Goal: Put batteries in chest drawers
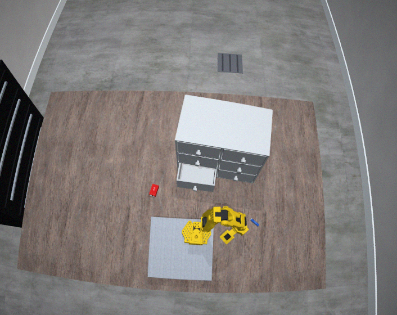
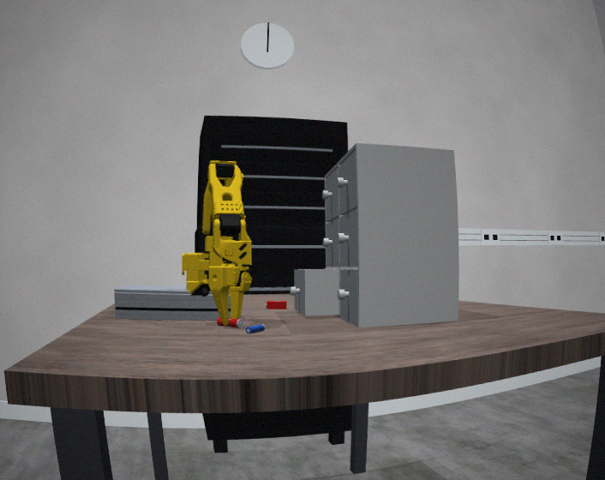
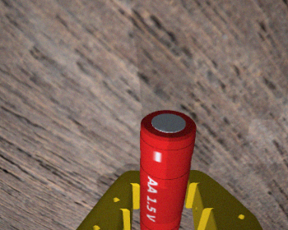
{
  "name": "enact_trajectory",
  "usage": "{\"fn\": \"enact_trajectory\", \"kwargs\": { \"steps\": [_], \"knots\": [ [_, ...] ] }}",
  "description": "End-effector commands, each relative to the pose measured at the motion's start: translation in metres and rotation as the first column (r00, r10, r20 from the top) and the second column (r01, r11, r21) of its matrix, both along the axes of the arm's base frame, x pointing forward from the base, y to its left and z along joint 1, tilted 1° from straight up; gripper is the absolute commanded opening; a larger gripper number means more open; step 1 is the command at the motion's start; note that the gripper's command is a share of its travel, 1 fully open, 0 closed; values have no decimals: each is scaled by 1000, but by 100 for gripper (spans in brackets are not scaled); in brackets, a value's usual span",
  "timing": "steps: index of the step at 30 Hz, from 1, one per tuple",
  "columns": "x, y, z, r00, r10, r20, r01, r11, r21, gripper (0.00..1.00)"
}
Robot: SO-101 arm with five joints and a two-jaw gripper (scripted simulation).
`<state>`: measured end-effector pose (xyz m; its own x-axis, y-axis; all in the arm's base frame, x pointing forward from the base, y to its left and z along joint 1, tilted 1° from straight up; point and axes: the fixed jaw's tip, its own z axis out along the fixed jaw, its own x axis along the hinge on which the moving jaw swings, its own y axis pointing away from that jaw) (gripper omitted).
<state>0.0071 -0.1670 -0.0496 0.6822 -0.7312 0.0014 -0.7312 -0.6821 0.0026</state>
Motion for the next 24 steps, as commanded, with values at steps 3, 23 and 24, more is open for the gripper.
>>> {"fn": "enact_trajectory", "kwargs": {
  "steps": [3,23,24],
  "knots": [
    [1,4,-3,1000,-3,0,3,1000,16,0],
    [1,3,6,1000,-3,0,3,1000,16,0],
    [1,2,8,1000,-3,0,3,1000,16,0]
  ]
}}
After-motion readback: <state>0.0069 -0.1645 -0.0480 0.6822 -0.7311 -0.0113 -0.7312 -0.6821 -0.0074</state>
